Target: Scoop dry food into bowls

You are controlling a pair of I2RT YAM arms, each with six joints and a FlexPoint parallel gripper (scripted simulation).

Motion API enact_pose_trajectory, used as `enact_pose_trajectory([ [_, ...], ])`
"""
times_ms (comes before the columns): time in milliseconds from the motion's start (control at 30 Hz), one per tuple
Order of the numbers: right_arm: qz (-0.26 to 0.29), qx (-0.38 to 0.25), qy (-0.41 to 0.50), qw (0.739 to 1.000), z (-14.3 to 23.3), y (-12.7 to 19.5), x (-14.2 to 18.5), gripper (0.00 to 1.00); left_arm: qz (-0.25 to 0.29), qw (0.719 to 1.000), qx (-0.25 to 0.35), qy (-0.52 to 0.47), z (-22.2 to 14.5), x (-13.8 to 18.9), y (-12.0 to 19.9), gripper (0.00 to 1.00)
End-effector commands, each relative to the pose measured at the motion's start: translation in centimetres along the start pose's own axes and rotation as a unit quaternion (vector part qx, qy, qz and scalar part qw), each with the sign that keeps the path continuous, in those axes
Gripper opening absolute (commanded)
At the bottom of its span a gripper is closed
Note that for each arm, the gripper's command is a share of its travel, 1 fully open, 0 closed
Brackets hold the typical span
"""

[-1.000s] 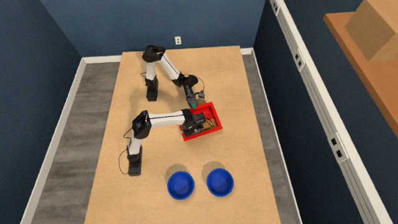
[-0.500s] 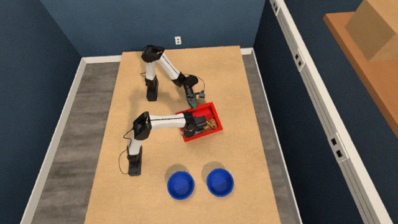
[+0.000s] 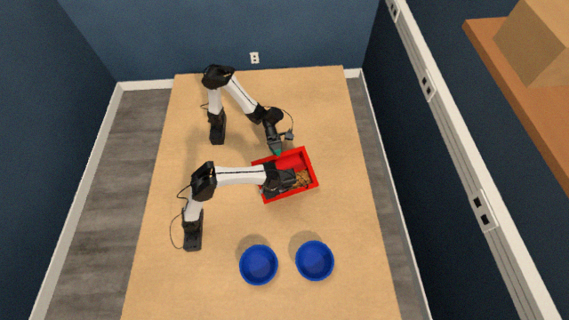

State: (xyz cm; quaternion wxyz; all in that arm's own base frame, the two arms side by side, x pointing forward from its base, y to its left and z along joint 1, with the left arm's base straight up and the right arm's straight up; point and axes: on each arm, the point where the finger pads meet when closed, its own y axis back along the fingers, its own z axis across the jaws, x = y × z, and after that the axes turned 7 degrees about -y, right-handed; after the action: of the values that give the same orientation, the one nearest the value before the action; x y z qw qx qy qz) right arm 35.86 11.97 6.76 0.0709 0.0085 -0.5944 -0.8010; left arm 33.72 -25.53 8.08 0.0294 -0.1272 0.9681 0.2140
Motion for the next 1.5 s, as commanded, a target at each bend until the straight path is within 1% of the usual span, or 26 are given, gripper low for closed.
enact_pose_trajectory([
  [0,-0.003,-0.015,0.005,1.0,0.0,0.5,-0.6,0.0,-0.009,1.0,0.018,-0.021,-2.7,-0.8,0.0,0.28],
  [67,-0.002,-0.017,0.004,1.0,-0.1,0.5,-0.6,0.0,-0.012,0.999,0.021,-0.025,-3.2,-0.9,0.1,0.28],
  [133,-0.003,-0.024,0.005,1.0,-0.1,0.7,-0.7,0.0,-0.009,1.0,0.017,-0.02,-2.9,-0.9,-0.2,0.28],
  [167,-0.009,-0.015,0.001,1.0,-0.3,1.0,-0.7,0.0,-0.004,0.999,0.029,-0.029,-3.3,-0.7,-0.2,0.28],
  [233,-0.009,-0.015,0.001,1.0,-0.3,1.0,-0.7,0.0,-0.004,0.999,0.029,-0.029,-3.3,-0.7,-0.2,0.28],
  [267,0.001,-0.035,0.013,0.999,-0.5,0.7,-0.6,0.0,-0.007,1.0,0.013,-0.015,-2.7,-0.8,-0.4,0.28],
  [300,-0.002,-0.025,0.002,1.0,-0.4,0.7,-0.7,0.0,-0.011,0.999,0.02,-0.023,-3.5,-0.9,-0.1,0.28],
  [333,-0.012,-0.021,0.007,1.0,-0.6,1.2,-0.4,0.0,-0.012,0.999,0.021,-0.024,-3.6,-1.0,-0.1,0.28],
  [367,-0.002,-0.028,0.005,1.0,-0.6,0.7,-0.8,0.0,-0.01,1.0,0.019,-0.021,-3.5,-0.9,-0.3,0.28],
  [400,-0.011,-0.03,0.007,0.999,-0.4,1.4,-0.6,0.0,-0.01,1.0,0.018,-0.021,-3.5,-0.9,-0.3,0.28],
  [433,-0.002,-0.031,0.004,1.0,-0.7,0.7,-0.8,0.0,-0.012,0.999,0.021,-0.024,-3.9,-1.0,-0.2,0.28],
  [467,-0.012,-0.034,0.008,0.999,-0.5,1.5,-0.7,0.0,-0.01,1.0,0.019,-0.021,-3.8,-0.9,-0.3,0.28],
  [500,-0.016,-0.02,0.003,1.0,-0.7,1.6,-0.9,0.0,-0.002,0.999,0.026,-0.03,-3.6,-0.8,-0.6,0.0],
  [633,-0.003,-0.015,0.0,1.0,-0.8,0.8,-0.2,0.0,-0.005,0.999,0.026,-0.031,-3.5,-0.9,-0.4,0.0],
  [1433,-0.003,-0.015,0.0,1.0,-0.8,0.8,-0.2,0.0,-0.006,0.999,0.027,-0.033,-3.7,-1.1,-0.5,0.0],
  [1467,0.006,-0.068,0.017,0.997,-0.5,0.9,-0.6,0.0,0.003,1.0,0.016,0.001,-0.7,-0.1,-0.5,0.0],
])
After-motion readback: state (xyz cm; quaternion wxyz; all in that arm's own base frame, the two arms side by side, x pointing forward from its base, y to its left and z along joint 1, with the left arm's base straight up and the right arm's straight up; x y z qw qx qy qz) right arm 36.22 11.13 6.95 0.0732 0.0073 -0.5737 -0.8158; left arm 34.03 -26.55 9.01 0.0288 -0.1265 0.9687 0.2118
